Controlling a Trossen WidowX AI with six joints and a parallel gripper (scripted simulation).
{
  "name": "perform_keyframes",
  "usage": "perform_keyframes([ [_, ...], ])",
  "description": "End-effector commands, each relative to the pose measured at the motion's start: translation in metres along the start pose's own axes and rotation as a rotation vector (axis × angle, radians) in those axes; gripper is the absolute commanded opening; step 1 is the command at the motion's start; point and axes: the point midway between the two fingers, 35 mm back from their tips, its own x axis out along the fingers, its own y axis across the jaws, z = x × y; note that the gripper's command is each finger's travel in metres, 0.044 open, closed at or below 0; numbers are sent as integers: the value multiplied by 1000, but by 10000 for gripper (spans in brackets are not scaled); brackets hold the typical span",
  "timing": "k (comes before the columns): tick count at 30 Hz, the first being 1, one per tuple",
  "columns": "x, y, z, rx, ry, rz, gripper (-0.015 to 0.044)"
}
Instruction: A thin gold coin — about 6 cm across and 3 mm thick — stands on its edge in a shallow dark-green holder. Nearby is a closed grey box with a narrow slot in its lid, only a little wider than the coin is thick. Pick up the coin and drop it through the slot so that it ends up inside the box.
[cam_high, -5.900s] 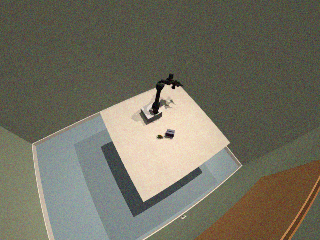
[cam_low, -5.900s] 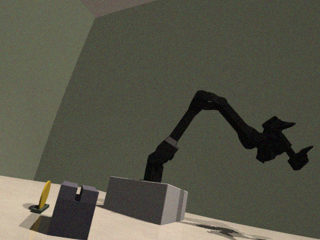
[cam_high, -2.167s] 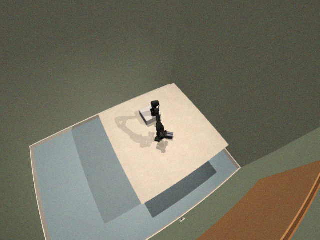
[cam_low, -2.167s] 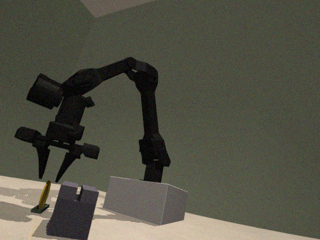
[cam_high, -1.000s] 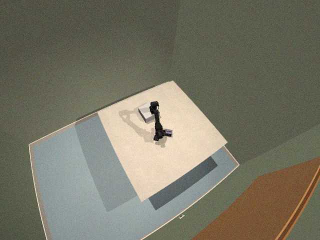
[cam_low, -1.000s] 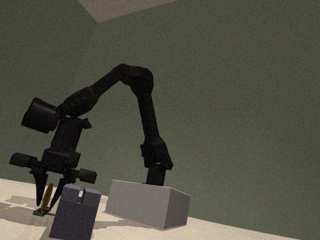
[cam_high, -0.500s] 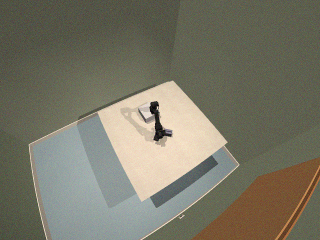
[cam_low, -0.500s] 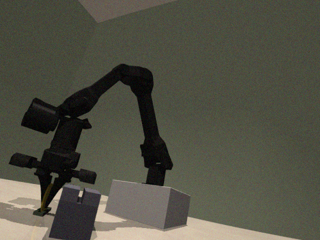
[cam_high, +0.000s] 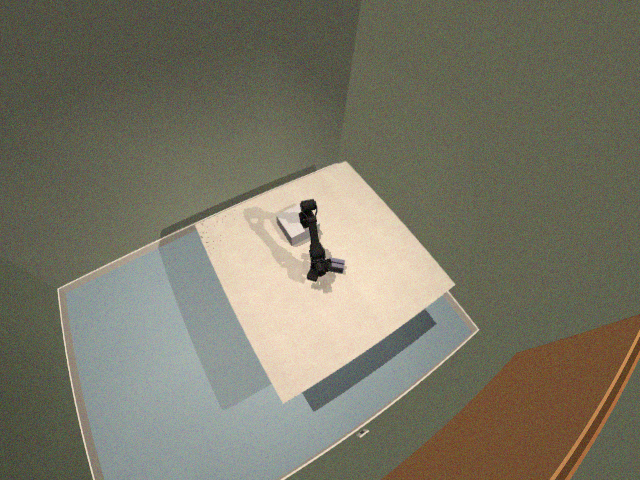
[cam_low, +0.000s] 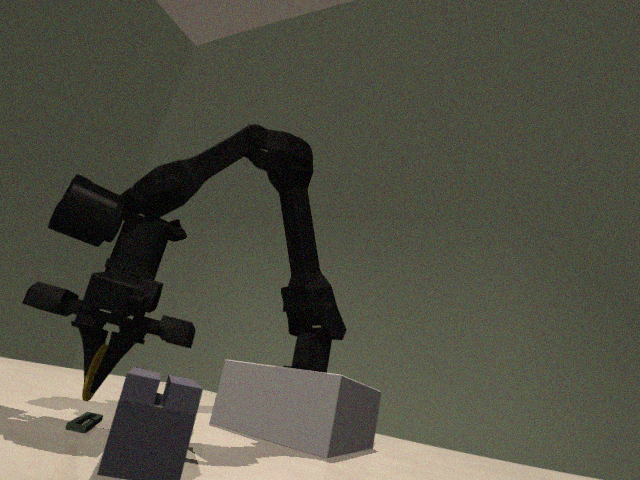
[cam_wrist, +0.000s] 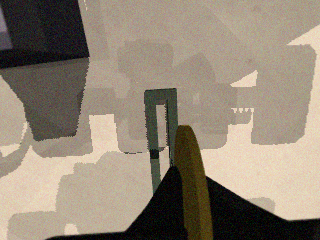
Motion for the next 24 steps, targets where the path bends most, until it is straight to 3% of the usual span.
perform_keyframes([
  [1, -12, -1, 1, -1, -1, -1, 0],
  [24, -69, 4, 0, -26, 9, 12, 0],
])
